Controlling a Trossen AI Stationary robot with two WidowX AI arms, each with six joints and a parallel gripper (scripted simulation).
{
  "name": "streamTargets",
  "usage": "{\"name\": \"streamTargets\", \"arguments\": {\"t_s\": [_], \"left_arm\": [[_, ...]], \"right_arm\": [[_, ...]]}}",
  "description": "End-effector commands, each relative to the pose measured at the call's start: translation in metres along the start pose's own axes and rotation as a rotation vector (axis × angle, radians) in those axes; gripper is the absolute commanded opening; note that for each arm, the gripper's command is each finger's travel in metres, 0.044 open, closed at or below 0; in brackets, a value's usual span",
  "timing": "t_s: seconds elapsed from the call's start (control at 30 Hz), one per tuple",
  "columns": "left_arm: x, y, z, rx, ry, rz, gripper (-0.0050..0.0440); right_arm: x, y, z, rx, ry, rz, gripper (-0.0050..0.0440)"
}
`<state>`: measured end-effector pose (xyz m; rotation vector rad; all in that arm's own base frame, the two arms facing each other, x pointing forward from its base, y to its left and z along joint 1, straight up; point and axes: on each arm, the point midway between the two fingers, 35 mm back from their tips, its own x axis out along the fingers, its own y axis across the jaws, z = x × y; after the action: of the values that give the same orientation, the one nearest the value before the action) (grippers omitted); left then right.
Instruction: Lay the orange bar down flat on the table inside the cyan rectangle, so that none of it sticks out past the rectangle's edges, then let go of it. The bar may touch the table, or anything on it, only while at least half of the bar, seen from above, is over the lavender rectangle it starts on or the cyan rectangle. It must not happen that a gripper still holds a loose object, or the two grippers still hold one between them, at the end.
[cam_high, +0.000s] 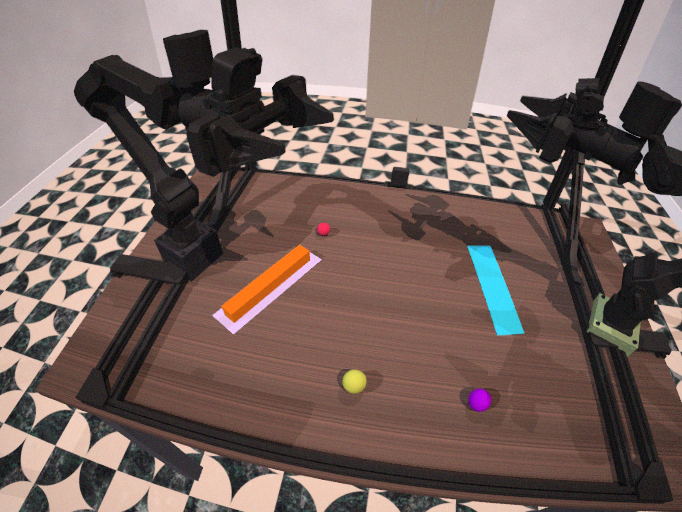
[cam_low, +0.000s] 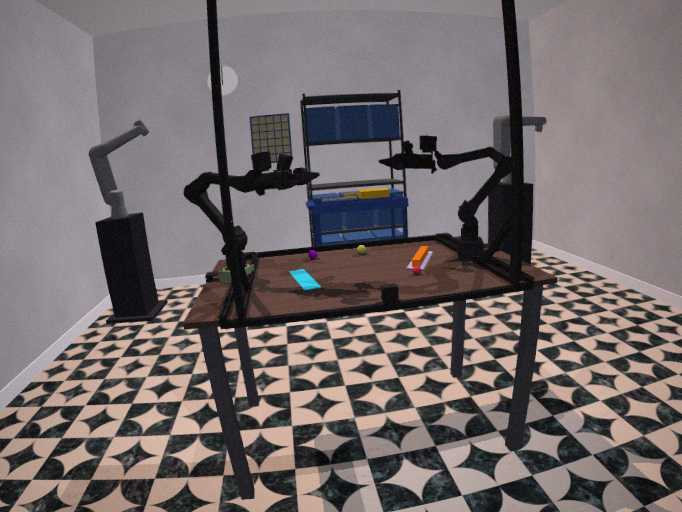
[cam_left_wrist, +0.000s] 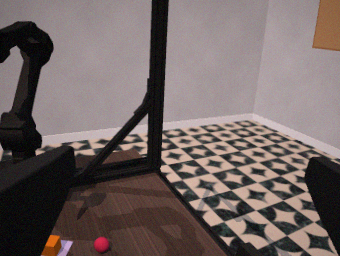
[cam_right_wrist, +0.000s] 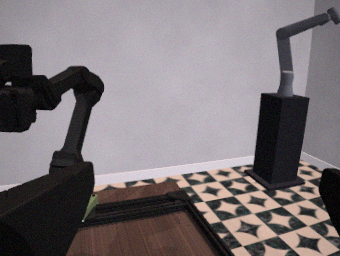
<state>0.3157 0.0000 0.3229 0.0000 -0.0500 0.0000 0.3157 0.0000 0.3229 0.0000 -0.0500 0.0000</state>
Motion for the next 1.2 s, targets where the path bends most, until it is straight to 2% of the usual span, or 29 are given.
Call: {"name": "streamTargets", "arguments": {"t_s": [0.0, 0.7, 0.87, 1.03, 1.1, 1.13, 1.17], "left_arm": [[0.000, 0.000, 0.000, 0.000, 0.000, 0.000, 0.0440], [0.000, 0.000, 0.000, 0.000, 0.000, 0.000, 0.0440], [0.000, 0.000, 0.000, 0.000, 0.000, 0.000, 0.0440], [0.000, 0.000, 0.000, 0.000, 0.000, 0.000, 0.0440], [0.000, 0.000, 0.000, 0.000, 0.000, 0.000, 0.0440], [0.000, 0.000, 0.000, 0.000, 0.000, 0.000, 0.0440], [0.000, 0.000, 0.000, 0.000, 0.000, 0.000, 0.0440]], "right_arm": [[0.000, 0.000, 0.000, 0.000, 0.000, 0.000, 0.0440], [0.002, -0.001, -0.006, 0.024, 0.026, -0.004, 0.0440], [0.008, -0.007, -0.042, 0.154, 0.166, -0.034, 0.0440], [0.008, -0.019, -0.109, 0.382, 0.396, -0.132, 0.0440], [0.008, -0.019, -0.109, 0.382, 0.396, -0.132, 0.0440], [0.005, -0.021, -0.125, 0.475, 0.489, -0.184, 0.0440], [0.003, -0.024, -0.140, 0.511, 0.513, -0.208, 0.0440]]}}
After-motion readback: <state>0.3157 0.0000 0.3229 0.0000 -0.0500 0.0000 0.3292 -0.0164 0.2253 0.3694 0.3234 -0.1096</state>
